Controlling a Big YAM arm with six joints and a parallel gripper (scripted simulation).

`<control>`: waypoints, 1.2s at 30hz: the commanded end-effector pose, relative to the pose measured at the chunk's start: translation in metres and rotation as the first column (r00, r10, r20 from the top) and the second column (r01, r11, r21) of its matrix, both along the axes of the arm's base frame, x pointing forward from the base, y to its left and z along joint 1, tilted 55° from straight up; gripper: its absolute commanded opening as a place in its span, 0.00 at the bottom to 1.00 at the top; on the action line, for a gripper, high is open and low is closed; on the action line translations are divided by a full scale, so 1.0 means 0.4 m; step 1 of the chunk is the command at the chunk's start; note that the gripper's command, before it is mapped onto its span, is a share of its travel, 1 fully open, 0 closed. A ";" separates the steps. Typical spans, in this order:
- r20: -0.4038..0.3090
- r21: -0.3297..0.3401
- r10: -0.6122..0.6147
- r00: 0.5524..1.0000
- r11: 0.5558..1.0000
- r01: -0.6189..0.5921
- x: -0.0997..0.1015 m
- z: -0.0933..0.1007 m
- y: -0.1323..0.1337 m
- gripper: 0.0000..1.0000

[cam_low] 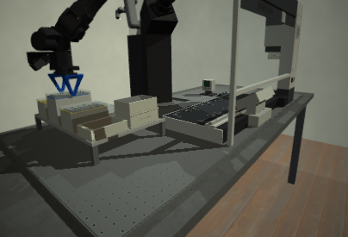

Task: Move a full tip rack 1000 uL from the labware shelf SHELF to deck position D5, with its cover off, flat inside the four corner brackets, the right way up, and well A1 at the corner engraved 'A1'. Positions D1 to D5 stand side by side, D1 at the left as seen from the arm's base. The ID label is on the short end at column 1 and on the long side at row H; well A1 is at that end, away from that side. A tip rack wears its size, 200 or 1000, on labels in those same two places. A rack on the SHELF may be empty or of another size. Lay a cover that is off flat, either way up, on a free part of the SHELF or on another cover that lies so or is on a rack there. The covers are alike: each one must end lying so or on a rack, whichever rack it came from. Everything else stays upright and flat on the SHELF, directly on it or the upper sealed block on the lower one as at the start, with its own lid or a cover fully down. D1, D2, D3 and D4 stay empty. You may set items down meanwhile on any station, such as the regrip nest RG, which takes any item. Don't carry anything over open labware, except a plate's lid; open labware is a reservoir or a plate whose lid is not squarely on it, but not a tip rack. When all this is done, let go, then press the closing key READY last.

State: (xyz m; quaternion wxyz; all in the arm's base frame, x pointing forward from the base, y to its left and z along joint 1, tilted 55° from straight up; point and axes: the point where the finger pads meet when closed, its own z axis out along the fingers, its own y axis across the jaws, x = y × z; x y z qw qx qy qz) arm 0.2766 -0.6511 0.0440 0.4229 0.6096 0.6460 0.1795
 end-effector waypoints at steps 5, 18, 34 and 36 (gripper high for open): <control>0.009 -0.005 0.005 1.000 1.000 -0.005 0.045 -0.009 -0.014 1.00; 0.005 0.010 0.005 1.000 1.000 -0.005 0.042 -0.020 -0.004 1.00; 0.005 0.009 0.005 1.000 1.000 -0.005 0.042 -0.020 -0.004 1.00; 0.005 0.009 0.005 1.000 1.000 -0.005 0.042 -0.020 -0.004 1.00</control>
